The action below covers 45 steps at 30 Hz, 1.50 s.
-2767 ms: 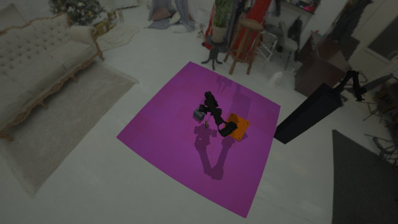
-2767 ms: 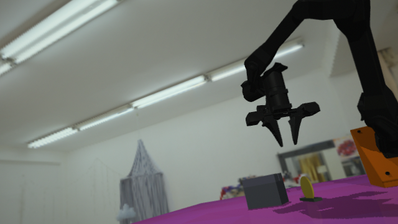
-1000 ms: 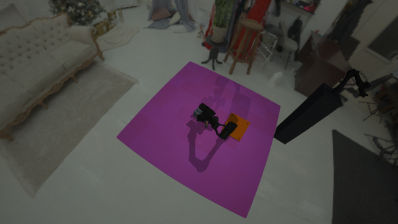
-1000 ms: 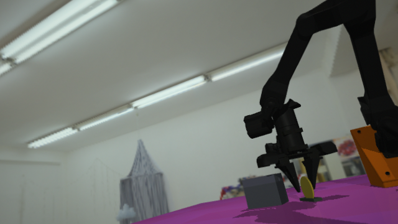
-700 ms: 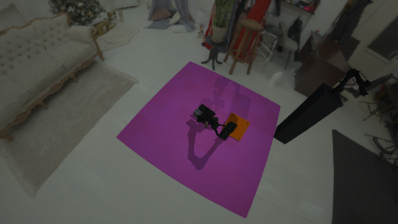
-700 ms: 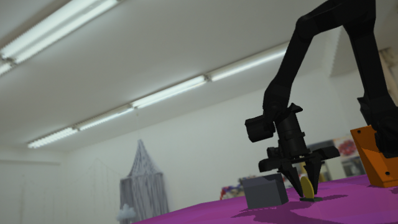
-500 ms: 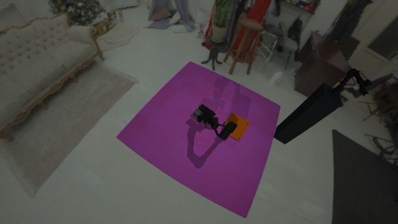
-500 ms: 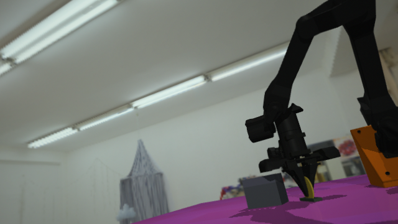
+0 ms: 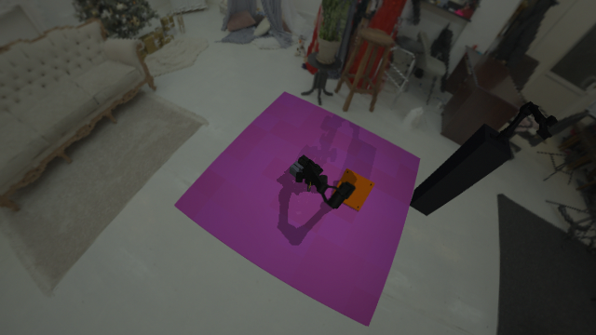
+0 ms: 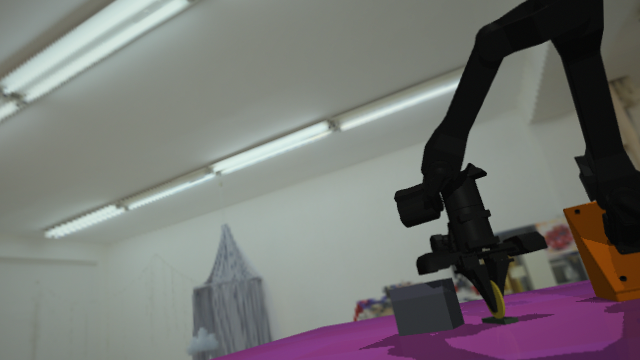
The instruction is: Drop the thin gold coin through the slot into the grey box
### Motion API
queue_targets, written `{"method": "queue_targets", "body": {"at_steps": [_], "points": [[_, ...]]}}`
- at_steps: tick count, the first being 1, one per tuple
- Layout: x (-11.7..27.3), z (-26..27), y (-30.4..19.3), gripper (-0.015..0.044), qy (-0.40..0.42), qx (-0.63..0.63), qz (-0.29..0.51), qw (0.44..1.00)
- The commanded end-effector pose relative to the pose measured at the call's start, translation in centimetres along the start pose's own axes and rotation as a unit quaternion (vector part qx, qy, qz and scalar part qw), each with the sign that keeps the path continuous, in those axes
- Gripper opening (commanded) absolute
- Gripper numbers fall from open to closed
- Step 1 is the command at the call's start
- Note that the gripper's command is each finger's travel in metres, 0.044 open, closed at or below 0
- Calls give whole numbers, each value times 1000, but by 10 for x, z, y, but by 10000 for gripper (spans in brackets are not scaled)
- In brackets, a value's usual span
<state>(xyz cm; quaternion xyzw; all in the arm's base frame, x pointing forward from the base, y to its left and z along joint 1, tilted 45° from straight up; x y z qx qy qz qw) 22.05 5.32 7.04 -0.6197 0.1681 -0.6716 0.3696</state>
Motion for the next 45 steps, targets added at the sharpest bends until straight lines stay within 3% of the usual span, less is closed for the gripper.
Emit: {"method": "queue_targets", "body": {"at_steps": [1, 36, 45], "points": [[9, 3, 1, 0, 3, 3, -4, 1000], [90, 0, 0, 0, 4, 4, -2, 1000], [90, -1, 0, 0, 4, 145, -2, 989]]}}
Point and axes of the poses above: the point midway between the two fingers, 35 mm back from their tips, its own x axis back along the fingers, its own z axis across the jaws, y = z × x, the point moved 5 cm from there along x, back along the fingers, and after that the axes turned 12 degrees about -x, right-handed, at the moved point
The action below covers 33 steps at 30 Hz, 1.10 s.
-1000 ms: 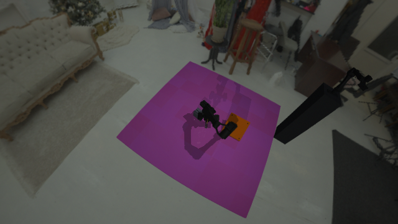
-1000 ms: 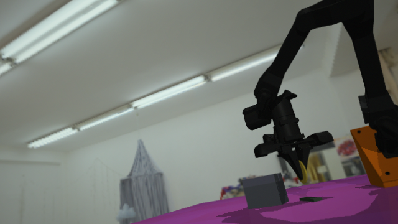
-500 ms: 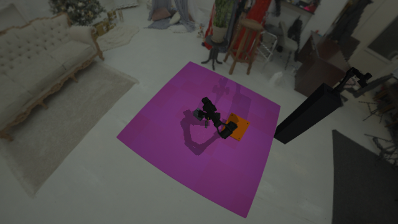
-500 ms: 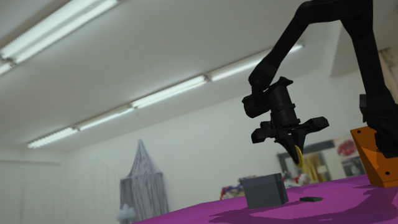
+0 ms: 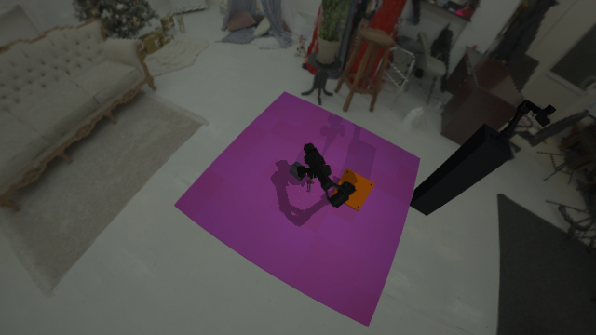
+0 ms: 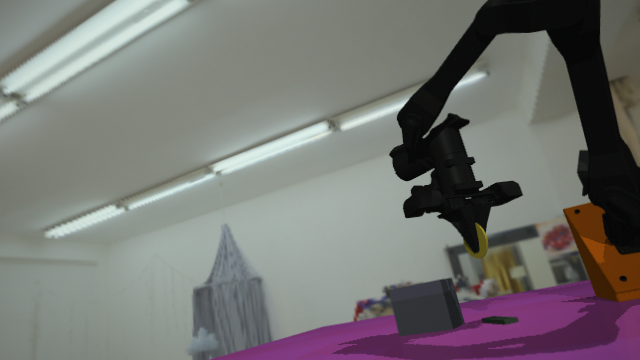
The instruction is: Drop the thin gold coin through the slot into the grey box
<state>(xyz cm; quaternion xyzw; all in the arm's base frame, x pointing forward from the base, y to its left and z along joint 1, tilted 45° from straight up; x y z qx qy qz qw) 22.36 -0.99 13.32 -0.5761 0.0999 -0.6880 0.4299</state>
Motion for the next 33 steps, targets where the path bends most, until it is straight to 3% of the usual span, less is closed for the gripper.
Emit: {"method": "queue_targets", "body": {"at_steps": [1, 18, 33], "points": [[1, 0, 0, 0, -1, 60, -1, 998], [1, -1, 1, 0, -1, 340, -1, 941], [5, 15, 15, 0, -1, 351, -2, 936]]}}
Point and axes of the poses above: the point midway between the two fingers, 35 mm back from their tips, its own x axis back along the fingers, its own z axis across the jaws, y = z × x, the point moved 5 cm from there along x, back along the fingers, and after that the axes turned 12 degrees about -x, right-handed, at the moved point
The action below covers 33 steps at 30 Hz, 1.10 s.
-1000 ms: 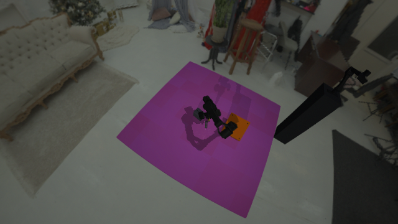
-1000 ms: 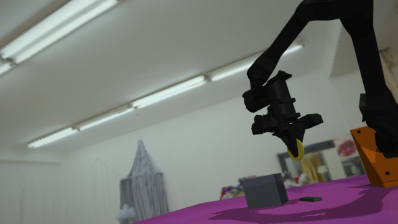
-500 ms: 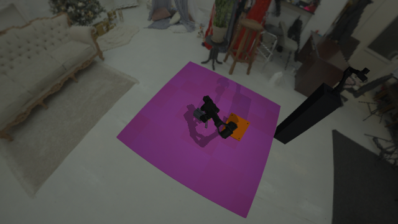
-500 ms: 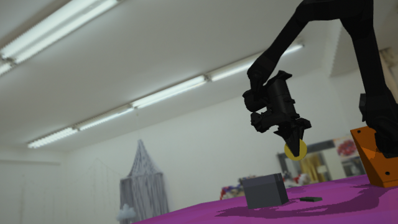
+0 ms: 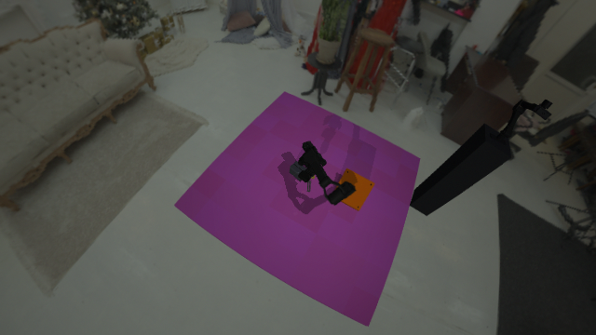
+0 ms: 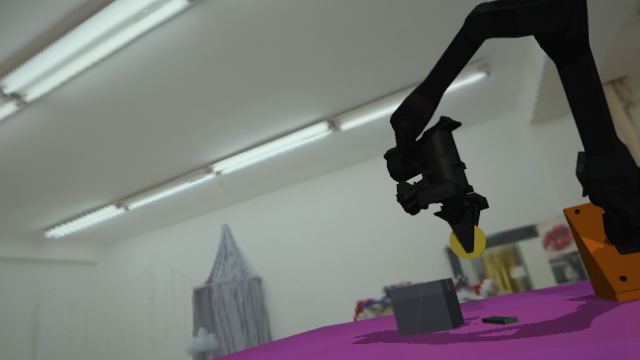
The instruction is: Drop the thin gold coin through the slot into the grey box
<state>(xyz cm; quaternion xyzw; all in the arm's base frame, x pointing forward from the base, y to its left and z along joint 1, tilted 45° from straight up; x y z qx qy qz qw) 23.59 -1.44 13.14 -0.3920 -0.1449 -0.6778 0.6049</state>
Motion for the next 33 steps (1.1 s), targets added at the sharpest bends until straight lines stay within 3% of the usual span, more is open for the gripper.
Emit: {"method": "queue_targets", "body": {"at_steps": [1, 33], "points": [[3, 2, 11, 0, 0, 4, -4, 1000], [1, 9, 93, 0, 0, 5, -6, 1000]]}}
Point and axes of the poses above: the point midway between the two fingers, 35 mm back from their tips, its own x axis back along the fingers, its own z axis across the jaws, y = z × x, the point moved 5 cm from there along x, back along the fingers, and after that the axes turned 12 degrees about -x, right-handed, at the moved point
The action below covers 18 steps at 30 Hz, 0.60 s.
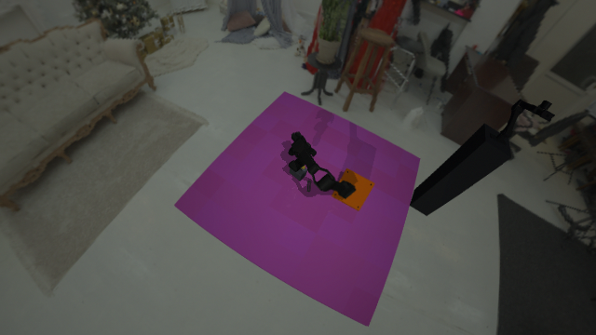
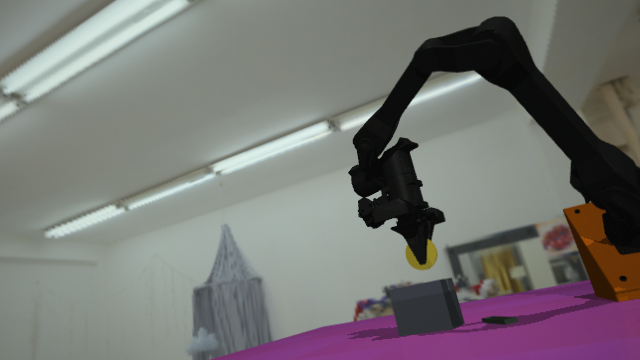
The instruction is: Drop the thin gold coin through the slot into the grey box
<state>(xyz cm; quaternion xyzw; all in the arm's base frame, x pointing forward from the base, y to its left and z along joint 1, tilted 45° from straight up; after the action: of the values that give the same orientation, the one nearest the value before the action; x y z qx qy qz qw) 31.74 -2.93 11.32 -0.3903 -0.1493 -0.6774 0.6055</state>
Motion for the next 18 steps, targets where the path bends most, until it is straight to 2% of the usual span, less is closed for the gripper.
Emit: {"method": "queue_targets", "body": {"at_steps": [1, 18], "points": [[0, 1, 11, 0, 1, 1, -4, 1000], [-1, 0, 10, 0, 0, 1, 0, 1000]]}}
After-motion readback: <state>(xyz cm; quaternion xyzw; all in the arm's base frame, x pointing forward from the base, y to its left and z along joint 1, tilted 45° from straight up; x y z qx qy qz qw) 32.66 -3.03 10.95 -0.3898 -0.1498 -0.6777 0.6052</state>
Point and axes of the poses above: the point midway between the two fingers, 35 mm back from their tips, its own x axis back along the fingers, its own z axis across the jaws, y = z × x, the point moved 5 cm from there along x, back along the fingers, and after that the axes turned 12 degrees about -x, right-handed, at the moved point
